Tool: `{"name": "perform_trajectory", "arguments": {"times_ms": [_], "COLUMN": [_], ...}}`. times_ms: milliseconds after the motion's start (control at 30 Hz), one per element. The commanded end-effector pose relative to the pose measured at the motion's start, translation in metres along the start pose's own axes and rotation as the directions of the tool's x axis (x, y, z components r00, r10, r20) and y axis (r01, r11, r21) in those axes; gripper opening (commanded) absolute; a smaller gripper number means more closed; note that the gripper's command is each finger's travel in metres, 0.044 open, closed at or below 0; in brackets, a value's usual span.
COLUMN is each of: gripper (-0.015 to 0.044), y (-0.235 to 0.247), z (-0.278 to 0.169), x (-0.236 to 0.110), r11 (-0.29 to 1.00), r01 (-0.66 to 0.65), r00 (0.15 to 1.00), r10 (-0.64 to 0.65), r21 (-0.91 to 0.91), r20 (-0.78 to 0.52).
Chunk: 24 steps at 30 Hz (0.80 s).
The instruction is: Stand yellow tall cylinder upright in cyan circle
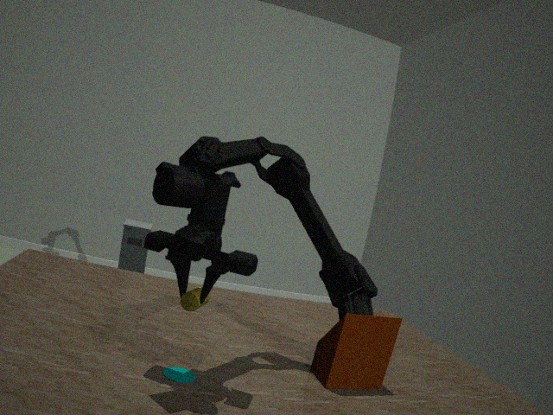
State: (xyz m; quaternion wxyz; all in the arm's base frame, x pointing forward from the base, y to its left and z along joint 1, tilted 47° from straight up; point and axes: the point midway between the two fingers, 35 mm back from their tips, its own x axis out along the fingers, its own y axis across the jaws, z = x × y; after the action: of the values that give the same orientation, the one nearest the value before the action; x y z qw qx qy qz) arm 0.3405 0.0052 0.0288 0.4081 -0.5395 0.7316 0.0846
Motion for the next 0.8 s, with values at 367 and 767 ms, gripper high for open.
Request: {"name": "perform_trajectory", "arguments": {"times_ms": [367, 767], "gripper": [0.0105, 0.0105], "y": [0.006, 0.011], "z": [0.006, 0.006], "x": [0.006, 0.013], "r11": [0.998, 0.993], "r01": [-0.06, -0.122], "r00": [0.997, 0.987], "r10": [0.06, 0.121], "r21": [0.001, -0.003], "r20": [0.051, 0.109]}}
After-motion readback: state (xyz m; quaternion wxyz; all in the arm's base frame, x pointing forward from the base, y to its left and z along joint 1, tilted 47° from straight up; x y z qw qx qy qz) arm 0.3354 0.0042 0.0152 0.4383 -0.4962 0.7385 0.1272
